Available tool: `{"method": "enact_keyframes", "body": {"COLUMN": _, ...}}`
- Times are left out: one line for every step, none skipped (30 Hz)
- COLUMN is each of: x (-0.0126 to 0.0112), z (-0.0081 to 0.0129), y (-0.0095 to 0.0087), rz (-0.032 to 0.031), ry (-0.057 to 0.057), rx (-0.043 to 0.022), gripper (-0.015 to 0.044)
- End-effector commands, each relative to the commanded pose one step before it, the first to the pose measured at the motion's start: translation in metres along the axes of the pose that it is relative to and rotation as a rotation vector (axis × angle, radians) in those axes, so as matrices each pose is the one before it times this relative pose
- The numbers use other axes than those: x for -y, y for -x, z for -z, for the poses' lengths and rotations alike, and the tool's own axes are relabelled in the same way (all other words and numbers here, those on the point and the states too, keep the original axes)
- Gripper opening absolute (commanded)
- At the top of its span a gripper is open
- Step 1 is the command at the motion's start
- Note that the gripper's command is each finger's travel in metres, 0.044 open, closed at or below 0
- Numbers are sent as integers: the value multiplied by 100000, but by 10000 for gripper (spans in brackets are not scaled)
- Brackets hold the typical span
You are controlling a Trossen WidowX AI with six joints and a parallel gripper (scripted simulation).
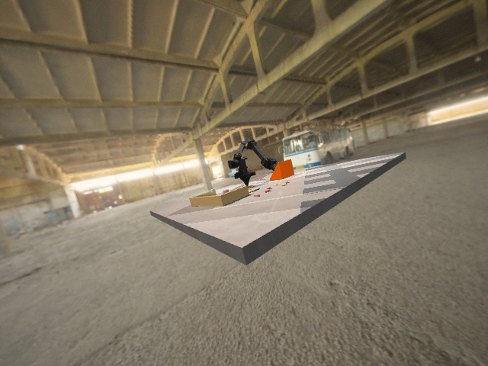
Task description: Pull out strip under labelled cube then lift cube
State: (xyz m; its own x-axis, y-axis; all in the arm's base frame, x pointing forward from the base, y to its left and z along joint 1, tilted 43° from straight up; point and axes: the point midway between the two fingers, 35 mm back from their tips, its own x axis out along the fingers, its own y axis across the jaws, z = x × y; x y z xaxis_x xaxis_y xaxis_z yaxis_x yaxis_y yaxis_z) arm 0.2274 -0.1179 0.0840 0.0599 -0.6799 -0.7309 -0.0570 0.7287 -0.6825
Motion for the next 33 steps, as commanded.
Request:
{"method": "enact_keyframes", "body": {"x": -51, "z": -106, "y": 883, "rz": -314, "ry": 188, "rx": -529, "gripper": 0}}
{"method": "enact_keyframes", "body": {"x": -28, "z": -79, "y": 1147, "rz": -192, "ry": 282, "rx": -657, "gripper": 0}}
{"method": "enact_keyframes", "body": {"x": 6, "z": -10, "y": 1171, "rz": -6, "ry": 296, "rx": -664, "gripper": 0}}
{"method": "enact_keyframes", "body": {"x": 21, "z": 28, "y": 713, "rz": 86, "ry": 182, "rx": -396, "gripper": 0}}
{"method": "enact_keyframes", "body": {"x": 10, "z": 15, "y": 239, "rz": 44, "ry": 61, "rx": -131, "gripper": 0}}
{"method": "enact_keyframes", "body": {"x": 0, "z": 0, "y": 0, "rz": 0, "ry": 0, "rx": 0, "gripper": 0}}
{"method": "enact_keyframes", "body": {"x": 0, "z": 0, "y": 0, "rz": 0, "ry": 0, "rx": 0, "gripper": 0}}
{"method": "enact_keyframes", "body": {"x": 0, "z": 0, "y": 0, "rz": 0, "ry": 0, "rx": 0, "gripper": 0}}
{"method": "enact_keyframes", "body": {"x": 0, "z": 0, "y": 0, "rz": 0, "ry": 0, "rx": 0, "gripper": 0}}
{"method": "enact_keyframes", "body": {"x": 6, "z": -162, "y": -29, "rz": 1, "ry": 822, "rx": 8, "gripper": 26}}
{"method": "enact_keyframes", "body": {"x": 20, "z": -486, "y": -92, "rz": 5, "ry": 2466, "rx": 23, "gripper": 53}}
{"method": "enact_keyframes", "body": {"x": 46, "z": -679, "y": 7, "rz": 4, "ry": 3280, "rx": 30, "gripper": 79}}
{"method": "enact_keyframes", "body": {"x": 49, "z": -576, "y": -5, "rz": 4, "ry": 2781, "rx": 26, "gripper": 105}}
{"method": "enact_keyframes", "body": {"x": 82, "z": -464, "y": 93, "rz": -2, "ry": 673, "rx": 21, "gripper": 131}}
{"method": "enact_keyframes", "body": {"x": 28, "z": -163, "y": 32, "rz": -1, "ry": 236, "rx": 7, "gripper": 157}}
{"method": "enact_keyframes", "body": {"x": 45, "z": -277, "y": 41, "rz": 0, "ry": -11, "rx": 12, "gripper": 184}}
{"method": "enact_keyframes", "body": {"x": 62, "z": -406, "y": 56, "rz": 0, "ry": -17, "rx": 18, "gripper": 210}}
{"method": "enact_keyframes", "body": {"x": 49, "z": -390, "y": 55, "rz": 0, "ry": -16, "rx": 18, "gripper": 236}}
{"method": "enact_keyframes", "body": {"x": 37, "z": -319, "y": 42, "rz": 0, "ry": -13, "rx": 14, "gripper": 263}}
{"method": "enact_keyframes", "body": {"x": 44, "z": -320, "y": 49, "rz": 0, "ry": -13, "rx": 14, "gripper": 289}}
{"method": "enact_keyframes", "body": {"x": 43, "z": -334, "y": 48, "rz": 0, "ry": -14, "rx": 15, "gripper": 315}}
{"method": "enact_keyframes", "body": {"x": 54, "z": -361, "y": 59, "rz": -1, "ry": -15, "rx": 16, "gripper": 341}}
{"method": "enact_keyframes", "body": {"x": 47, "z": -336, "y": 52, "rz": 0, "ry": -14, "rx": 15, "gripper": 368}}
{"method": "enact_keyframes", "body": {"x": 48, "z": -351, "y": 54, "rz": 0, "ry": -14, "rx": 16, "gripper": 394}}
{"method": "enact_keyframes", "body": {"x": 42, "z": -327, "y": 48, "rz": 0, "ry": -13, "rx": 15, "gripper": 420}}
{"method": "enact_keyframes", "body": {"x": 50, "z": -351, "y": 55, "rz": 0, "ry": -14, "rx": 16, "gripper": 440}}
{"method": "enact_keyframes", "body": {"x": 44, "z": -335, "y": 50, "rz": 0, "ry": -14, "rx": 15, "gripper": 440}}
{"method": "enact_keyframes", "body": {"x": 9, "z": -358, "y": 58, "rz": -3, "ry": -14, "rx": 15, "gripper": 440}}
{"method": "enact_keyframes", "body": {"x": 5, "z": -336, "y": 52, "rz": -2, "ry": -13, "rx": 14, "gripper": 440}}
{"method": "enact_keyframes", "body": {"x": 36, "z": -356, "y": 53, "rz": -1, "ry": -15, "rx": 16, "gripper": 440}}
{"method": "enact_keyframes", "body": {"x": 30, "z": -328, "y": 46, "rz": -1, "ry": -13, "rx": 15, "gripper": 440}}
{"method": "enact_keyframes", "body": {"x": 72, "z": -352, "y": 53, "rz": 1, "ry": -15, "rx": 16, "gripper": 440}}
{"method": "enact_keyframes", "body": {"x": 65, "z": -329, "y": 47, "rz": 1, "ry": -14, "rx": 15, "gripper": 440}}
